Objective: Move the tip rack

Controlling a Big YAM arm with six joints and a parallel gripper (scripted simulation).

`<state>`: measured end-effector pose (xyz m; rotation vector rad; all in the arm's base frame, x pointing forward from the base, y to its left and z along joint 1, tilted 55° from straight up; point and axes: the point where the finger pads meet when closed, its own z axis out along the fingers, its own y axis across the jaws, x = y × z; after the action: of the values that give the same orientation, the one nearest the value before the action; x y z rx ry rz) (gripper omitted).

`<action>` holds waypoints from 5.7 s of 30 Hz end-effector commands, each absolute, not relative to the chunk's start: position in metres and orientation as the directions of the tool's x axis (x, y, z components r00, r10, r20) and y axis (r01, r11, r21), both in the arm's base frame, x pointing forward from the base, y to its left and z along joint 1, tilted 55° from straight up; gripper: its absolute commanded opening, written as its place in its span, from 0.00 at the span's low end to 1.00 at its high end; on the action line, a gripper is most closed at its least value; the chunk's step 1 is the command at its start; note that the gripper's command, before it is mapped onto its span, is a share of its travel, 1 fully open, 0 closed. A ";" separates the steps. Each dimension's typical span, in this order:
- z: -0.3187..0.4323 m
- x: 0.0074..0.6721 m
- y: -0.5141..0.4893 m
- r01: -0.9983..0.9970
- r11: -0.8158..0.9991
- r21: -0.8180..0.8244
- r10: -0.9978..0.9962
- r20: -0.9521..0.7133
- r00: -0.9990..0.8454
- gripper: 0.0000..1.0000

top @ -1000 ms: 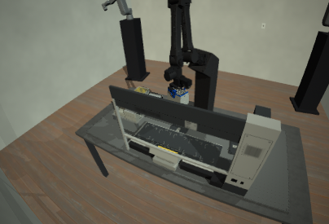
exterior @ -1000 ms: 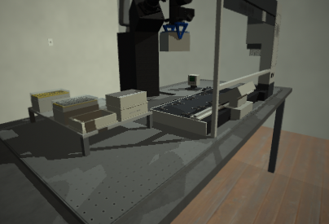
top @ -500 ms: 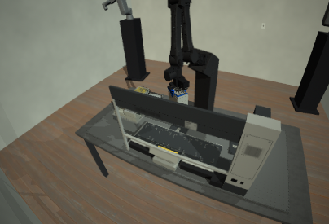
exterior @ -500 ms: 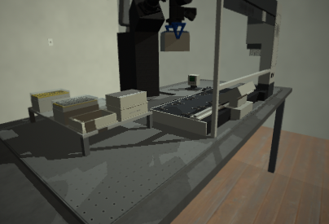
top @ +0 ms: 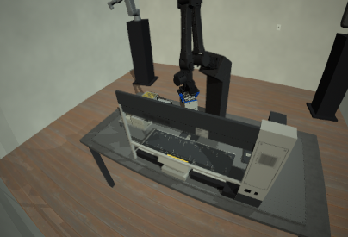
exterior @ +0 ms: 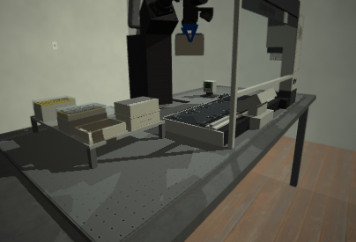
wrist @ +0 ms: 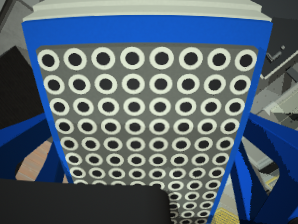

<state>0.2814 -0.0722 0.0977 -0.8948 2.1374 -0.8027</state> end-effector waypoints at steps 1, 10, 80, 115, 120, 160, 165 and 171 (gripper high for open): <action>0.107 0.285 -0.075 -0.289 0.635 -0.717 -0.720 -0.413 -0.557 0.00; 0.107 0.285 -0.075 -0.185 0.753 -0.632 -0.596 -0.535 -0.599 0.00; 0.148 0.271 -0.202 0.104 0.941 -0.324 -0.189 -0.751 -0.633 0.00; 0.235 0.325 -0.234 0.101 0.943 -0.316 -0.187 -0.759 -0.624 0.00; 0.246 0.335 -0.231 0.101 0.944 -0.315 -0.186 -0.759 -0.624 0.00; 0.296 0.369 -0.220 0.109 0.938 -0.329 -0.197 -0.764 -0.614 0.00; 0.296 0.369 -0.220 0.109 0.938 -0.329 -0.197 -0.764 -0.614 0.00; 0.296 0.369 -0.220 0.109 0.938 -0.329 -0.197 -0.764 -0.614 0.00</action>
<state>0.3674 -0.2172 0.2807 -0.0672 2.2183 -0.4171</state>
